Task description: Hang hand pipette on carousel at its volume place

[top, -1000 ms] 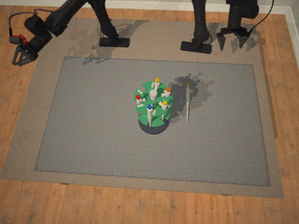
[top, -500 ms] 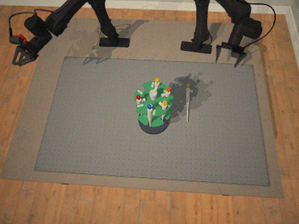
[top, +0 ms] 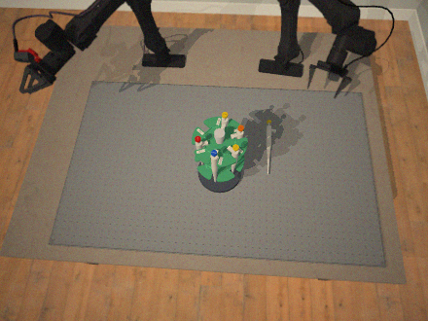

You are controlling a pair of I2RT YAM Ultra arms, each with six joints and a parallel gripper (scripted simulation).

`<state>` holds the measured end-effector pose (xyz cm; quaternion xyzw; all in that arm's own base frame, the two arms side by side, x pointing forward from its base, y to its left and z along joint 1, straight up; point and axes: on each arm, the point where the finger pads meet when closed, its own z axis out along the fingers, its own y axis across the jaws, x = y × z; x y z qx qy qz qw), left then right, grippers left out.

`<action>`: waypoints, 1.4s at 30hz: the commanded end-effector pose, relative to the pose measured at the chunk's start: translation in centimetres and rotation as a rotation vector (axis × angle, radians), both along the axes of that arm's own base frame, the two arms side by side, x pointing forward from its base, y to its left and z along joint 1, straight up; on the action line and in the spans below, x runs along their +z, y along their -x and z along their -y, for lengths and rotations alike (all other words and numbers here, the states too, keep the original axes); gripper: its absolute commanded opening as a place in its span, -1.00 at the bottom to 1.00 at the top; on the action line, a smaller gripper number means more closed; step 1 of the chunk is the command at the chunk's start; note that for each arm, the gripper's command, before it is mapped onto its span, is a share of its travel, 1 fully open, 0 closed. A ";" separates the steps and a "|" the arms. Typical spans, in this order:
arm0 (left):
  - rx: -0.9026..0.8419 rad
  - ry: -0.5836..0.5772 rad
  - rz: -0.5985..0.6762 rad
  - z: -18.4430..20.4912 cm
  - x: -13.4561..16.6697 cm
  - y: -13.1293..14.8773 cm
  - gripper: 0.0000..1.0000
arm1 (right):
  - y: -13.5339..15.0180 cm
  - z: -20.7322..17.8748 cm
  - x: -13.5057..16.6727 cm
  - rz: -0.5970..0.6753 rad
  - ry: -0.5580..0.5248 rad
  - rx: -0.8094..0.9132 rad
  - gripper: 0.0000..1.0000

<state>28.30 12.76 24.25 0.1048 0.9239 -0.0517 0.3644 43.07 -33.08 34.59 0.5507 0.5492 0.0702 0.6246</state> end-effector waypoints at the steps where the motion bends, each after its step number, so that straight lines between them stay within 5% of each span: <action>1: -0.006 -0.018 0.044 -0.5 1.0 -0.5 1.00 | 2.1 -2.2 4.0 -0.075 0.082 0.021 1.00; 25: -0.006 -0.018 0.044 -0.5 1.0 -0.5 1.00 | 12.7 -10.7 3.3 -0.621 0.178 0.253 1.00; 42: -0.006 -0.018 0.044 -0.5 1.0 -0.5 1.00 | 21.2 -17.2 3.6 -0.806 0.248 0.389 1.00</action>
